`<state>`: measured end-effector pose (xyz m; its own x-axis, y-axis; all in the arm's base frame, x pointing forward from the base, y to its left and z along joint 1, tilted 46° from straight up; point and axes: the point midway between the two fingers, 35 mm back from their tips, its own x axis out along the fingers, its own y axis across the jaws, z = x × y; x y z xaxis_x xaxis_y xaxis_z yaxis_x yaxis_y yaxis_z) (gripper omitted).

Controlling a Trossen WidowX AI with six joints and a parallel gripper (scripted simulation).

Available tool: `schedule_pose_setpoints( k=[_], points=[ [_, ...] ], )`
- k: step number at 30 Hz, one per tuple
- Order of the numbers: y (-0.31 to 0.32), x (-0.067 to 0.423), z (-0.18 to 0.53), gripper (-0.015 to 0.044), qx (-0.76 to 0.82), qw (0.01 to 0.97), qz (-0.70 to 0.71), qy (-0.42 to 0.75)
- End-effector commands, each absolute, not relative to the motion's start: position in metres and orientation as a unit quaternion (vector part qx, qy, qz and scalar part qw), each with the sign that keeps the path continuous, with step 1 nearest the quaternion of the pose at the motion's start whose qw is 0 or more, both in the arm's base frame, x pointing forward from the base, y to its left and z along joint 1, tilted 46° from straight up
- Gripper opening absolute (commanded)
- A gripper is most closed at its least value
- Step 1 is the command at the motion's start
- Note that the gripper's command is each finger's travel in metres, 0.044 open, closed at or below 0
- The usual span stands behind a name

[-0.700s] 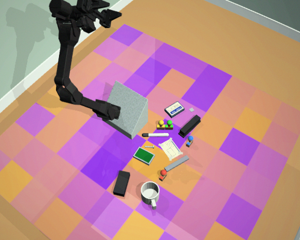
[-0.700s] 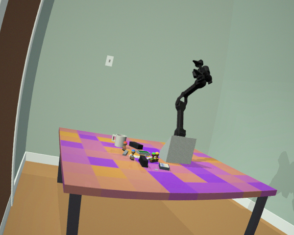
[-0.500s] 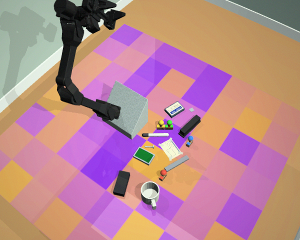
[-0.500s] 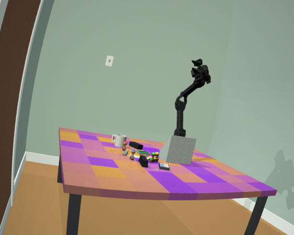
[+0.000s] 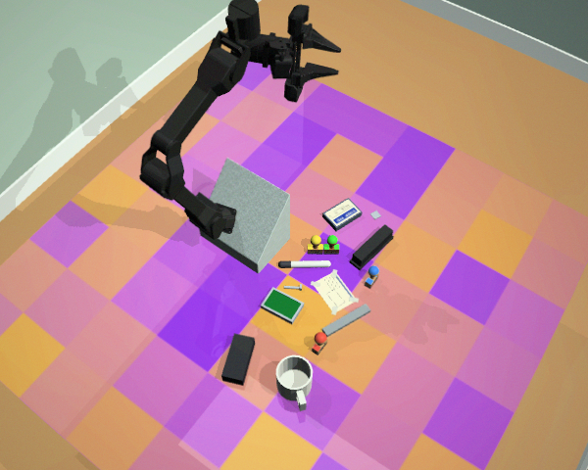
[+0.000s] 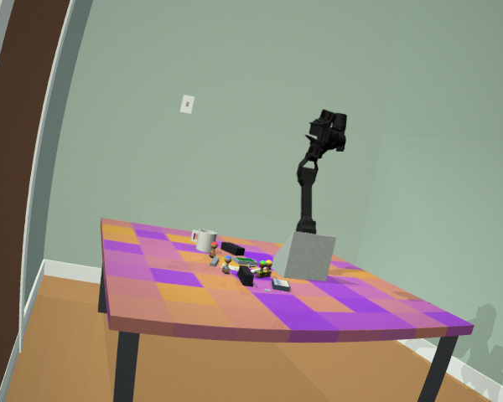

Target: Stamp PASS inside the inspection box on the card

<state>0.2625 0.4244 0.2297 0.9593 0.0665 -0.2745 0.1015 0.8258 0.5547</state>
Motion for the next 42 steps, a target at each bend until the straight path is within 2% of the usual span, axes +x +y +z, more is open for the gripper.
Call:
schedule_pose_setpoints(
  k=[1,8,15,21,28,42],
  points=[
    [0.395,0.296,0.171,0.0218,0.191,0.961,-0.054,0.191],
    [0.331,0.332,0.092,0.0218,0.052,0.949,-0.128,0.284],
    [0.247,0.341,0.020,0.0218,-0.068,0.890,-0.206,0.402],
    [0.167,0.325,-0.030,0.0218,-0.150,0.795,-0.271,0.521],
    [0.078,0.279,-0.066,0.0218,-0.207,0.634,-0.333,0.667],
    [0.065,0.271,-0.062,0.0218,-0.209,0.622,-0.336,0.676]
  ],
)
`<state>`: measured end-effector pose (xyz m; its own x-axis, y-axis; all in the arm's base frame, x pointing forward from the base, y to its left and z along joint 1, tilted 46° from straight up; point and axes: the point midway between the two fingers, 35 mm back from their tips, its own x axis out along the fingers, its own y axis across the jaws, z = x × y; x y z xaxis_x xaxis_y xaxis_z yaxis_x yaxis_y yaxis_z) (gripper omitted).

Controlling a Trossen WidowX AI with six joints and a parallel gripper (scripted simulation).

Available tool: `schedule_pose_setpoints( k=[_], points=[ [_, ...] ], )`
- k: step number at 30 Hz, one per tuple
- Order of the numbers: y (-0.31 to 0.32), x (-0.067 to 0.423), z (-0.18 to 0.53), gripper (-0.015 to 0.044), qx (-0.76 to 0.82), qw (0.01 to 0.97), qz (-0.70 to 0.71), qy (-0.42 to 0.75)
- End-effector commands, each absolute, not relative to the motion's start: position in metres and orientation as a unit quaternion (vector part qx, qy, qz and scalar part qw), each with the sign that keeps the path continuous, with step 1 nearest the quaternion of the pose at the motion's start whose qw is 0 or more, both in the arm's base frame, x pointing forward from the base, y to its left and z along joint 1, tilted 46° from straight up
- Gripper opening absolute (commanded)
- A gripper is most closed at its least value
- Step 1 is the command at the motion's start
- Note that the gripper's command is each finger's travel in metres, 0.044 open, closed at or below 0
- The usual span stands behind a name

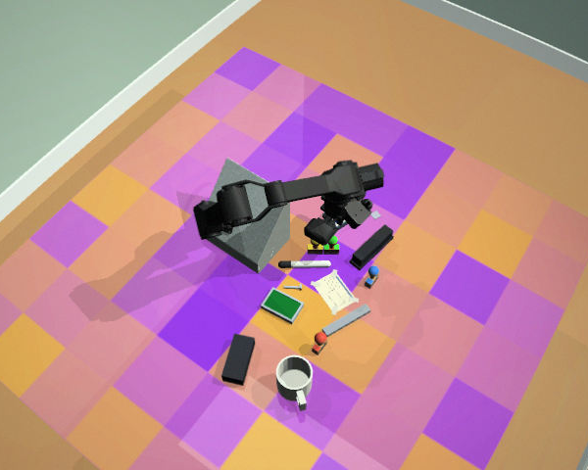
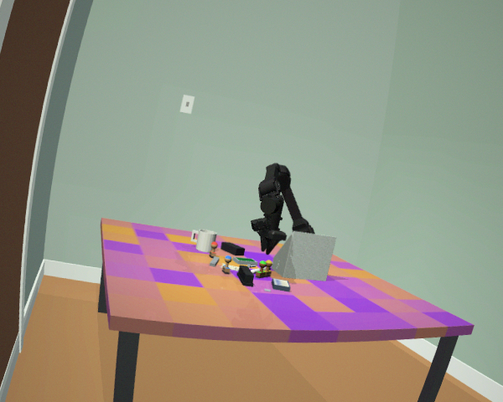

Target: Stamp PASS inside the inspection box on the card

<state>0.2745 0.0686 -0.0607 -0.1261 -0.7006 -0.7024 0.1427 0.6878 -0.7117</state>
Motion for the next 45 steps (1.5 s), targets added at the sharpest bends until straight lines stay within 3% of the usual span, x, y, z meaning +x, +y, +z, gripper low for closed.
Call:
schedule_pose_setpoints(
  k=[1,45],
  points=[
    [0.064,0.271,-0.063,0.0218,-0.209,0.622,-0.336,0.676],
    [0.015,0.263,-0.113,0.0218,-0.209,0.622,-0.337,0.675]
  ],
)
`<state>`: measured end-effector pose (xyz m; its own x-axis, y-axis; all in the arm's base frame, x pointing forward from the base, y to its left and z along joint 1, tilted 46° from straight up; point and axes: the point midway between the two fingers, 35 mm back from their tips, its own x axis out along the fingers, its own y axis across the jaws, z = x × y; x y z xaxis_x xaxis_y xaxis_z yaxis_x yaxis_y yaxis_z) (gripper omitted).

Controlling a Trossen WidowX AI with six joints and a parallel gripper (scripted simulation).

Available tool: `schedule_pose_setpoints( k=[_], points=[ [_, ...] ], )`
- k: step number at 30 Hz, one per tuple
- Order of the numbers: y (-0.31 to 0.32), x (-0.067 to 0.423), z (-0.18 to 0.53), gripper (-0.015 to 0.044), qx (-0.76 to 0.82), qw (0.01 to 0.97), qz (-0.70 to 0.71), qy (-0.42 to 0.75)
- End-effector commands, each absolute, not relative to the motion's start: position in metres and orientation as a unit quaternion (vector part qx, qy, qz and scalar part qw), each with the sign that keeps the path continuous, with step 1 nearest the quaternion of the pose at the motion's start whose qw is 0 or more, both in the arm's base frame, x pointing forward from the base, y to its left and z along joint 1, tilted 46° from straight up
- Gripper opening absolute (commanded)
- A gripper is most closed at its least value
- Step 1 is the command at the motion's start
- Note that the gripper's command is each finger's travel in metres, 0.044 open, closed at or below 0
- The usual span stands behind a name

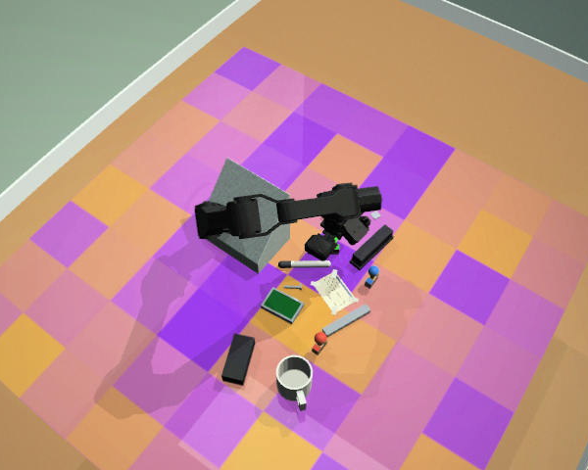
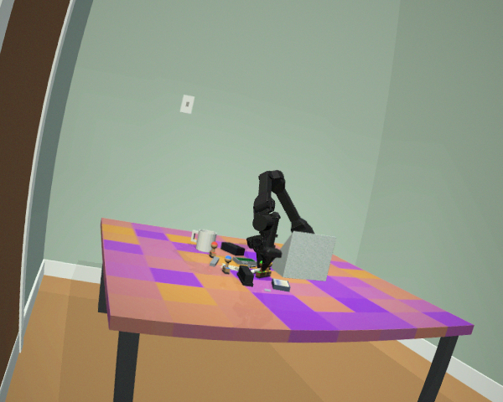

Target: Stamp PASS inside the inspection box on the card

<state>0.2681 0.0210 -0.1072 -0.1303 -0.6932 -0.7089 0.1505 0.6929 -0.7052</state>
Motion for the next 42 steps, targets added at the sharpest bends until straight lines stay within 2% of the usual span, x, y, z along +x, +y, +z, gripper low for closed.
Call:
schedule_pose_setpoints(
  k=[1,12,14,28,31,42],
  points=[
    [0.0148,0.2628,-0.1128,0.0218,-0.209,0.622,-0.337,0.675],
    [0.0148,0.2628,-0.1128,0.0218,-0.209,0.622,-0.337,0.675],
    [0.0164,0.2645,-0.1116,0.0165,-0.204,0.624,-0.337,0.675],
    [0.0164,0.2645,-0.1116,0.0072,-0.204,0.624,-0.337,0.675],
    [0.0169,0.2647,-0.1112,0.0000,-0.204,0.624,-0.337,0.675],
    [0.0207,0.2660,-0.1079,0.0000,-0.204,0.624,-0.336,0.675]
  ],
)
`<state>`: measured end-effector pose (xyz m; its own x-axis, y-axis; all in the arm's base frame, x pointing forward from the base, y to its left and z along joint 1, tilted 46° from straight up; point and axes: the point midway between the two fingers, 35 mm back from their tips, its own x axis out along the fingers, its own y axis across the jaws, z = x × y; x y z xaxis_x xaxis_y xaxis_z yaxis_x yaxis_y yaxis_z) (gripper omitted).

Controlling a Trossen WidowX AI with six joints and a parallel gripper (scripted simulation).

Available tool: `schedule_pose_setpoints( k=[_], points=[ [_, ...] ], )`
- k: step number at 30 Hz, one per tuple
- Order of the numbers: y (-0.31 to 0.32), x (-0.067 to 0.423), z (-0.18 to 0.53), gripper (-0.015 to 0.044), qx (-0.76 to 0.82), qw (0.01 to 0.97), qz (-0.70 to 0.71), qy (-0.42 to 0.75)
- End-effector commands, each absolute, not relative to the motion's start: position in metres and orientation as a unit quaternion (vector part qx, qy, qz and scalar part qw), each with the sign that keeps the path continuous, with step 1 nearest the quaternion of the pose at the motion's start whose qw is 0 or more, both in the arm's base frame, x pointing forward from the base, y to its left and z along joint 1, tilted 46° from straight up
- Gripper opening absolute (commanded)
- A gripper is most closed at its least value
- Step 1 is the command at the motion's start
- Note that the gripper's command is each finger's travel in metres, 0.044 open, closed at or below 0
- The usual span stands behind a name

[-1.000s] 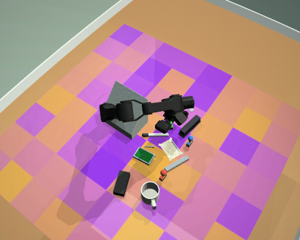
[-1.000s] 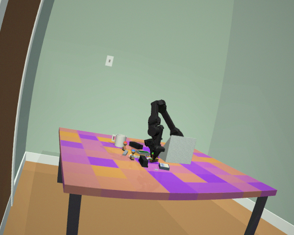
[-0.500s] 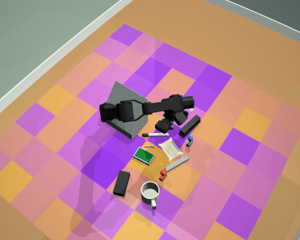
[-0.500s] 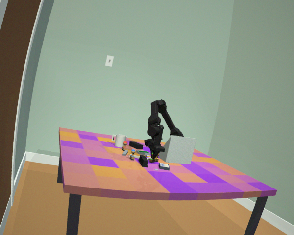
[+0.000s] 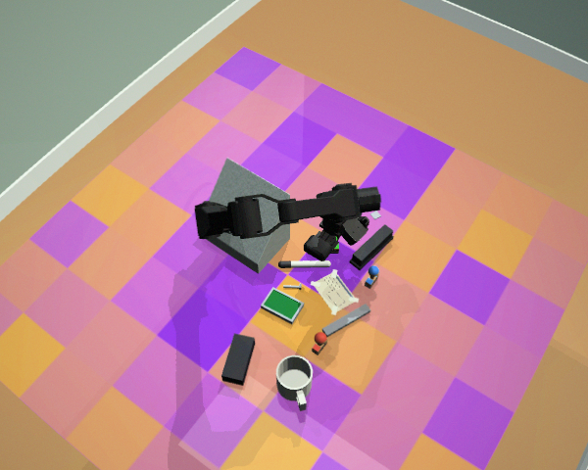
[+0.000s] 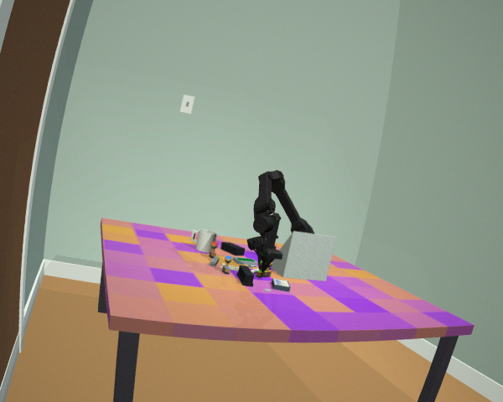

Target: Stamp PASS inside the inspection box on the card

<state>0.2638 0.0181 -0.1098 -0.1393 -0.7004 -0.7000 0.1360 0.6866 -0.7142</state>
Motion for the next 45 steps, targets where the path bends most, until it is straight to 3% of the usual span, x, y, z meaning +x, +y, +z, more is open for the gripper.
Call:
schedule_pose_setpoints(
  k=[1,45],
  points=[
    [0.021,0.266,-0.108,0.0000,-0.204,0.624,-0.336,0.675],
    [0.036,0.270,-0.094,0.0000,-0.202,0.625,-0.335,0.676]
  ],
)
